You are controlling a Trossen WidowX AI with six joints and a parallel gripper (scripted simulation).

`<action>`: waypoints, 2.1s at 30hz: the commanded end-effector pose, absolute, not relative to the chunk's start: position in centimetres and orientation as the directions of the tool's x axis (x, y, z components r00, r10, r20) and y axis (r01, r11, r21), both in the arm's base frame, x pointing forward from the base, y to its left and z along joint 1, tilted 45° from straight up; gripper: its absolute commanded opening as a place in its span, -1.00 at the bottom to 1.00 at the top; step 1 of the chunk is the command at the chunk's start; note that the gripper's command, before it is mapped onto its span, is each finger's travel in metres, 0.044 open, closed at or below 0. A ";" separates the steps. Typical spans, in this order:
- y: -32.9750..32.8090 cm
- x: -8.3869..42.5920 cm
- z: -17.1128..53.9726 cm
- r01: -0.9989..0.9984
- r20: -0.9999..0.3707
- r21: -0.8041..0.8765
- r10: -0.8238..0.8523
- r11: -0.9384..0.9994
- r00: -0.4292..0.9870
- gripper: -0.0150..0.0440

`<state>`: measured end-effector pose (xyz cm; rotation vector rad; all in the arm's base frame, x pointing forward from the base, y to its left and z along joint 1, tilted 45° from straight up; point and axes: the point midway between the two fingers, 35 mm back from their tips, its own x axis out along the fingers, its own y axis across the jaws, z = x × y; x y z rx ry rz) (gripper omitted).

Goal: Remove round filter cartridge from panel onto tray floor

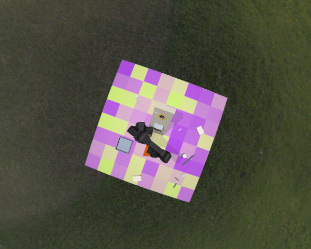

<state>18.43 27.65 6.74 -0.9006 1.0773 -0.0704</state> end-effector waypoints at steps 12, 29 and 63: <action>32.9 9.6 0.3 -0.854 -0.907 -0.399 -0.285 0.335 0.312 -0.49; 32.8 2.8 -4.7 -0.973 -0.959 -0.203 -0.224 0.110 0.175 -0.49; 21.6 -8.1 -15.7 -0.964 -0.966 0.126 -0.250 -0.234 -0.066 -0.49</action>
